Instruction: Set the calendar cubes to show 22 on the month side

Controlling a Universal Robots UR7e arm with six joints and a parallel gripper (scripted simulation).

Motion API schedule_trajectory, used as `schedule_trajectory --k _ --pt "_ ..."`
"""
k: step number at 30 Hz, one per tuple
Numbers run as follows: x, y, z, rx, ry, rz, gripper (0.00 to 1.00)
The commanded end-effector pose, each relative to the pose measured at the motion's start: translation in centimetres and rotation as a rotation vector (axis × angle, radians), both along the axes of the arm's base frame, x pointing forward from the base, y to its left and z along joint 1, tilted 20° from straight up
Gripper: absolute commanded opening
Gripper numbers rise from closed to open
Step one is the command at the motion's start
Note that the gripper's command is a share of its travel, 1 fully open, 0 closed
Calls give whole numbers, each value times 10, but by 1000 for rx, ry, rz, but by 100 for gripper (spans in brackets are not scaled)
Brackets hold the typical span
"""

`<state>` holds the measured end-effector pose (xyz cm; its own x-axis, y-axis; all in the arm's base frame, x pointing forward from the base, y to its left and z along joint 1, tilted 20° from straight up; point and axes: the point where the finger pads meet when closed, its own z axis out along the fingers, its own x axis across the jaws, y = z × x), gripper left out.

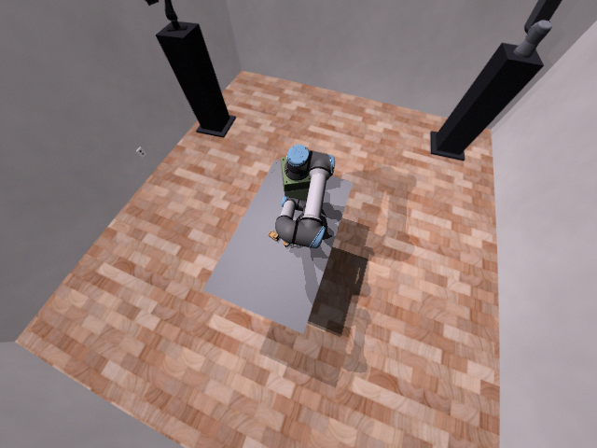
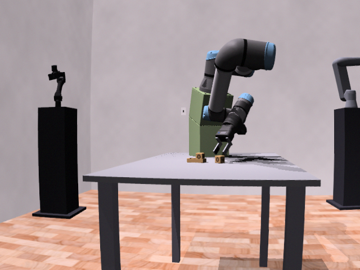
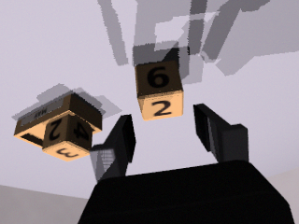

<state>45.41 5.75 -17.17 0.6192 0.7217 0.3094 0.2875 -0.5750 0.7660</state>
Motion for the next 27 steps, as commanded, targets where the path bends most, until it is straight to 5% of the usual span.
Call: schedule_trajectory --k 1,27 --pt "3 1 -8 0 -1 0 90" --pt "10 4 -29 0 -1 0 90"
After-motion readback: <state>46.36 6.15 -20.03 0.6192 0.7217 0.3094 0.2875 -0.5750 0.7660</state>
